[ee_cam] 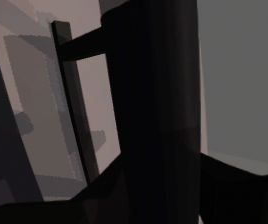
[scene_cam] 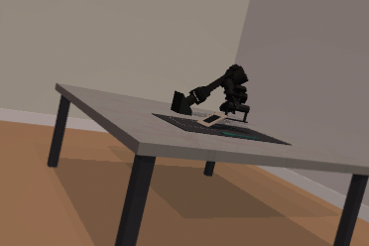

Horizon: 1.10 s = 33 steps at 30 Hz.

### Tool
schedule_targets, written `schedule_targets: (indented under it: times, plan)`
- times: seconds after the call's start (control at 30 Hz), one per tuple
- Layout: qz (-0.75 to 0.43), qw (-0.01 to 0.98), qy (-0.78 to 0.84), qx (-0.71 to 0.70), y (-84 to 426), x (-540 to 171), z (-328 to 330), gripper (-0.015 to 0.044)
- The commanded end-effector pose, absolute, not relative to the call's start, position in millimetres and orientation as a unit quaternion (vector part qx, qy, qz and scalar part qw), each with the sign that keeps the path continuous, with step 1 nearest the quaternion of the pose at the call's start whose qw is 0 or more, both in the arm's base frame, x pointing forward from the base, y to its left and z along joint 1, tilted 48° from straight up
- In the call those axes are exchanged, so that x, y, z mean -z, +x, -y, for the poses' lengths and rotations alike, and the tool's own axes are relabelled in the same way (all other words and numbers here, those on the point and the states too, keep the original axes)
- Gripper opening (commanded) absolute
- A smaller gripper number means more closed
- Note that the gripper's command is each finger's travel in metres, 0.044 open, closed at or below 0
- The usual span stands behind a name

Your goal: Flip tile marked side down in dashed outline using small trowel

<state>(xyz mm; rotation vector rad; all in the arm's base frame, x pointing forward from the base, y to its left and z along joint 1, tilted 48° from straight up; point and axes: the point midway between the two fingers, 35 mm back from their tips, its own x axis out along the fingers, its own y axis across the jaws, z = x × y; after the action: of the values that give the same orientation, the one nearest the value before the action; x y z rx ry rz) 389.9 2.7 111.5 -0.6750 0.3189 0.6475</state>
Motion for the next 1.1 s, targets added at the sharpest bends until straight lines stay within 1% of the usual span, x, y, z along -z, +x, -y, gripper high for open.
schedule_targets:
  times: [0.0, 0.63, 0.8, 1.07]
  plan:
    - [-0.151, 0.882, -0.329, -0.301, 392, -113, 15, 0.0]
    - [-0.152, 0.882, -0.33, -0.3, 388, -78, 59, 0.0]
    - [-0.152, 0.882, -0.331, -0.3, 387, -66, 65, 0.0]
    - [-0.152, 0.882, -0.331, -0.3, 387, -69, 64, 0.0]
